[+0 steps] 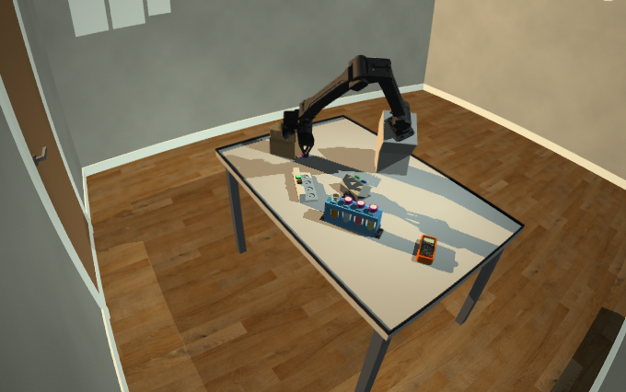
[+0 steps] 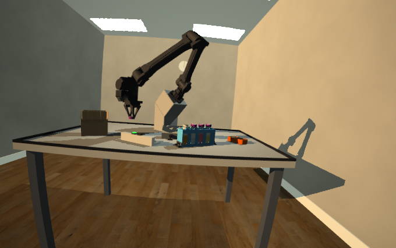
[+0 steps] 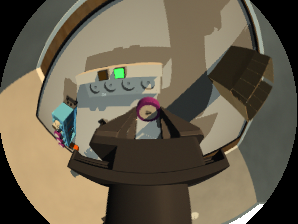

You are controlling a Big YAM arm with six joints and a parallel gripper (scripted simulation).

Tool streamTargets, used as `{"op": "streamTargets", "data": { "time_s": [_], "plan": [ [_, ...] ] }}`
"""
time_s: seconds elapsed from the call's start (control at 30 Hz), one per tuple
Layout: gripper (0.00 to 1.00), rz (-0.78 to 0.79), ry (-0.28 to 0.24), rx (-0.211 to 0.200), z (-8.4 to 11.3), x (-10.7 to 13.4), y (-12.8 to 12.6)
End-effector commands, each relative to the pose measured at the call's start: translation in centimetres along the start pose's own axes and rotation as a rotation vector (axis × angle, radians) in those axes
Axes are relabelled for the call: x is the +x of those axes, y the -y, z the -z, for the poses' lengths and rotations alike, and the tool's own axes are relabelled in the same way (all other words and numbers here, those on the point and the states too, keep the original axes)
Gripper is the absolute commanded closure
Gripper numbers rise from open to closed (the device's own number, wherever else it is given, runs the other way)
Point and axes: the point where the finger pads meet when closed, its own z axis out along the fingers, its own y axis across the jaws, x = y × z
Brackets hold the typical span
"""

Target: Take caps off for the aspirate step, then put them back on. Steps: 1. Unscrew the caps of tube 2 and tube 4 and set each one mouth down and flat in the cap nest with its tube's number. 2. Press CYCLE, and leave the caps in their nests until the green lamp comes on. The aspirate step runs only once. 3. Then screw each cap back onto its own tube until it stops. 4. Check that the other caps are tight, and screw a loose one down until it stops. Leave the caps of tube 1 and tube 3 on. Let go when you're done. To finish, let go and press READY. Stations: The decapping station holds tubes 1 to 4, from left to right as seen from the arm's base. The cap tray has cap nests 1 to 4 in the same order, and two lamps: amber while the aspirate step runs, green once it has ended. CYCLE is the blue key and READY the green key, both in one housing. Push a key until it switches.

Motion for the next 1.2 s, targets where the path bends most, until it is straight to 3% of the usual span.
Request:
{"op": "streamTargets", "data": {
  "time_s": [0.0,0.13,0.17,0.27,0.3,0.33,0.47,0.63,0.7,0.8,1.17],
  "plan": [
    [1.0,0.041,0.04,0.005,3.6,-2.0,0.0],
    [1.0,0.042,0.041,0.006,4.1,-2.0,0.0],
    [1.0,0.046,-0.008,-0.006,1.9,-1.0,-0.4],
    [1.0,0.026,-0.03,-0.01,1.5,0.6,-0.3],
    [1.0,0.024,-0.027,-0.009,1.6,0.5,-0.2],
    [1.0,0.03,0.012,0.001,2.7,-0.8,0.0],
    [1.0,0.364,0.009,0.001,2.4,0.4,-4.2],
    [1.0,0.568,0.016,0.003,2.6,0.3,-5.9],
    [1.0,0.568,0.016,0.003,2.6,0.3,-5.9],
    [1.0,0.787,0.007,0.001,2.4,1.5,-8.2],
    [1.0,1.277,0.005,0.0,2.5,2.9,-13.0]
  ]
}}
